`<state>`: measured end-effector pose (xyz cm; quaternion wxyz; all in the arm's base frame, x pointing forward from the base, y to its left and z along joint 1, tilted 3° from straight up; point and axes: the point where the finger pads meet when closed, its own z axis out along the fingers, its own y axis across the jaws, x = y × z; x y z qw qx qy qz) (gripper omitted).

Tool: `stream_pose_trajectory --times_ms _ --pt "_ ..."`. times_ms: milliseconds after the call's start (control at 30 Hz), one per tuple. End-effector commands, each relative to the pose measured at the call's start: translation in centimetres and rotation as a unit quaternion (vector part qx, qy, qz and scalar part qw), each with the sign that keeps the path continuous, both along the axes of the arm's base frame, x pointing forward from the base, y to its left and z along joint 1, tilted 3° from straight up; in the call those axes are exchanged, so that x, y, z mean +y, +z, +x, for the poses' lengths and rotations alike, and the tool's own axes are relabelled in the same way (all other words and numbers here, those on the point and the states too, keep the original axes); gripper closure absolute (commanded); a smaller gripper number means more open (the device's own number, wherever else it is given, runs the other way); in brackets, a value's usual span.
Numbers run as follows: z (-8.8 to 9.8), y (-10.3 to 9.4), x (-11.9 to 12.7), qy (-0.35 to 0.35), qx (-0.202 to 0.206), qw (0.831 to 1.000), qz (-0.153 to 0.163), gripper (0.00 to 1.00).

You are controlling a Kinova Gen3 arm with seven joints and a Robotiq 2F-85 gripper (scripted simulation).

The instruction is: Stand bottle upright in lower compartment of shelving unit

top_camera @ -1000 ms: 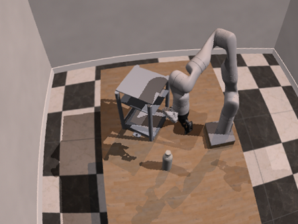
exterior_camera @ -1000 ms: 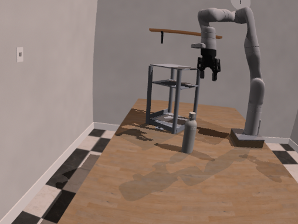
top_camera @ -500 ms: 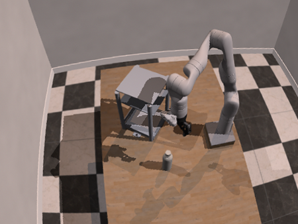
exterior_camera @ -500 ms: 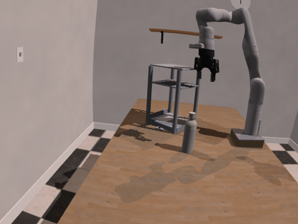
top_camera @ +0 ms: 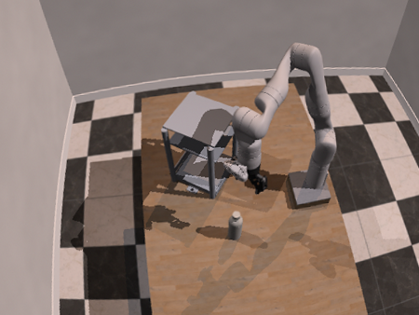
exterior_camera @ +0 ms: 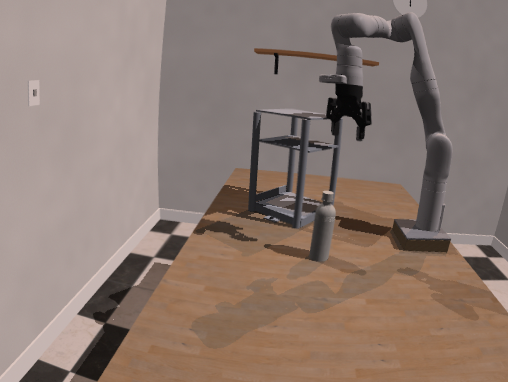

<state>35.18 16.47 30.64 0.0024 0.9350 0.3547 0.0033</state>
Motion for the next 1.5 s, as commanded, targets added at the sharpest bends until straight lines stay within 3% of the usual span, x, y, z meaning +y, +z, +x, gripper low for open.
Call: stream_pose_trajectory --times_ms 0,1467 --pt "0.2 -0.2 0.6 0.010 0.002 1.000 0.002 0.00" --pt "2.5 -0.8 2.7 0.090 -0.007 0.996 -0.009 0.00"
